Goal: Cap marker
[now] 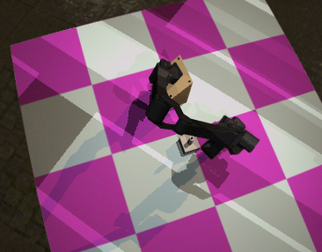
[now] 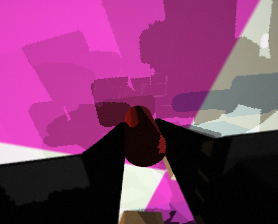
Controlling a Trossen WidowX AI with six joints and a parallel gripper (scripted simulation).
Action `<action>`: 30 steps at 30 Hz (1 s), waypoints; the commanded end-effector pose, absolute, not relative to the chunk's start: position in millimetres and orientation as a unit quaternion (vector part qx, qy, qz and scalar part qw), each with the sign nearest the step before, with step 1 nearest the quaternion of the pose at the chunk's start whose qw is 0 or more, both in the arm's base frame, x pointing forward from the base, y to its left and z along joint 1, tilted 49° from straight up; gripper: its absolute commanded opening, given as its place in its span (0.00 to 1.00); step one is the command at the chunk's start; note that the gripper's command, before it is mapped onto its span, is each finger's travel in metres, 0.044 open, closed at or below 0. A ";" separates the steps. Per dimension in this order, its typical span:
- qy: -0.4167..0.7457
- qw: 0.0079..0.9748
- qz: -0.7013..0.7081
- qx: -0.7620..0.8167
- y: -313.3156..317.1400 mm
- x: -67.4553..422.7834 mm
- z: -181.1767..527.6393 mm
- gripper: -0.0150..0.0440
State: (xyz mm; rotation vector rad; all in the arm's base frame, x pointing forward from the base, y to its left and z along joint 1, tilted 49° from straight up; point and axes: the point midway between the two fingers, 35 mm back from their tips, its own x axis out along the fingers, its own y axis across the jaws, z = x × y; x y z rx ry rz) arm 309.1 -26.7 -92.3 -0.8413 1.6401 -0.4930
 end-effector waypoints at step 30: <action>0.698 0.584 -0.217 -0.354 -15.8 290.5 -13.9 0.25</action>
